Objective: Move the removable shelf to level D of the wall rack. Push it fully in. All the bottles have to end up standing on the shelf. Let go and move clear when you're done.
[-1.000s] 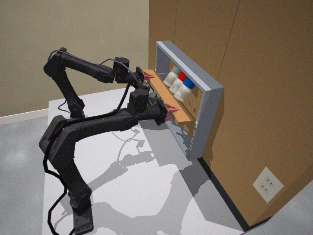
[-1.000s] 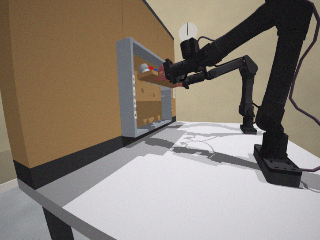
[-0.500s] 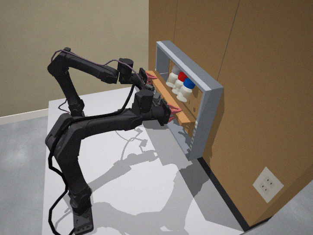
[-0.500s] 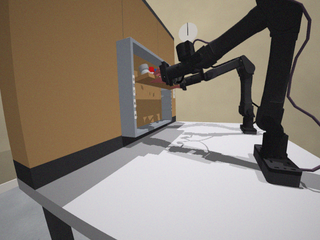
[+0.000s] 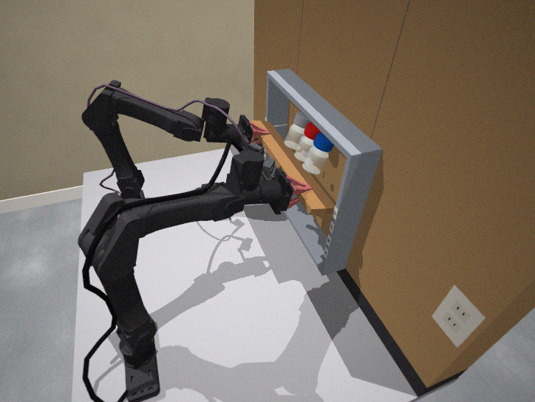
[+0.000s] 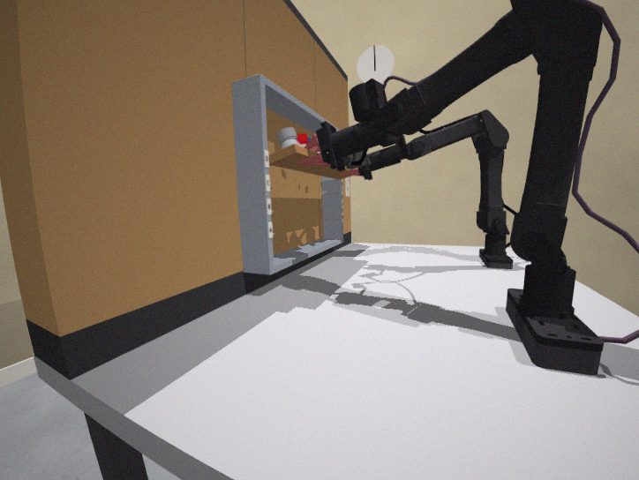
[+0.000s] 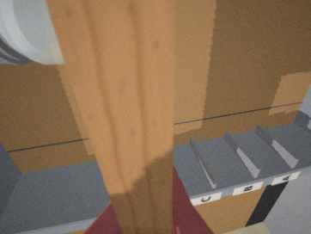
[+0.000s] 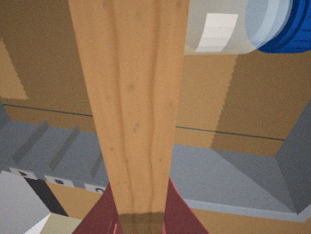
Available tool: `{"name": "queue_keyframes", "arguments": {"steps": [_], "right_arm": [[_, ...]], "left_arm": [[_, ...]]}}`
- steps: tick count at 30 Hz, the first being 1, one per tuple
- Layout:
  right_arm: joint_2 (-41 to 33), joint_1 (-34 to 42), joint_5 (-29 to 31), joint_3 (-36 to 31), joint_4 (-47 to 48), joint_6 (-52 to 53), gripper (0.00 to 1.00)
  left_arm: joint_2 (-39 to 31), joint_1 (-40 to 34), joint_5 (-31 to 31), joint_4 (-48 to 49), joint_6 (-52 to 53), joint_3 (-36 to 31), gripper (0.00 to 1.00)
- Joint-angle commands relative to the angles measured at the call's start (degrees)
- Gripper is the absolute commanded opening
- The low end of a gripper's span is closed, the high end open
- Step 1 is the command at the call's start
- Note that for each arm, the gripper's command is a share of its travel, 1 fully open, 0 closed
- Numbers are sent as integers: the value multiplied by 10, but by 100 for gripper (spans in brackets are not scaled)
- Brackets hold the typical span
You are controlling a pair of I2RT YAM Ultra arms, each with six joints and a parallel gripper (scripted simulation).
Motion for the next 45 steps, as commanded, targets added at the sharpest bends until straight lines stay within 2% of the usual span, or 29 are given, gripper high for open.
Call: {"name": "queue_keyframes", "arguments": {"steps": [1,32,38,45], "right_arm": [[11,-16,-5,52,92,-37,0],[55,-32,-15,116,57,-34,0],[96,-38,-26,153,75,-37,0],[110,-39,-30,167,78,-37,0]], "left_arm": [[13,13,3,93,35,50,0],[56,28,14,54,31,112,0],[100,35,25,85,35,143,0],[113,36,27,93,35,153,0]]}}
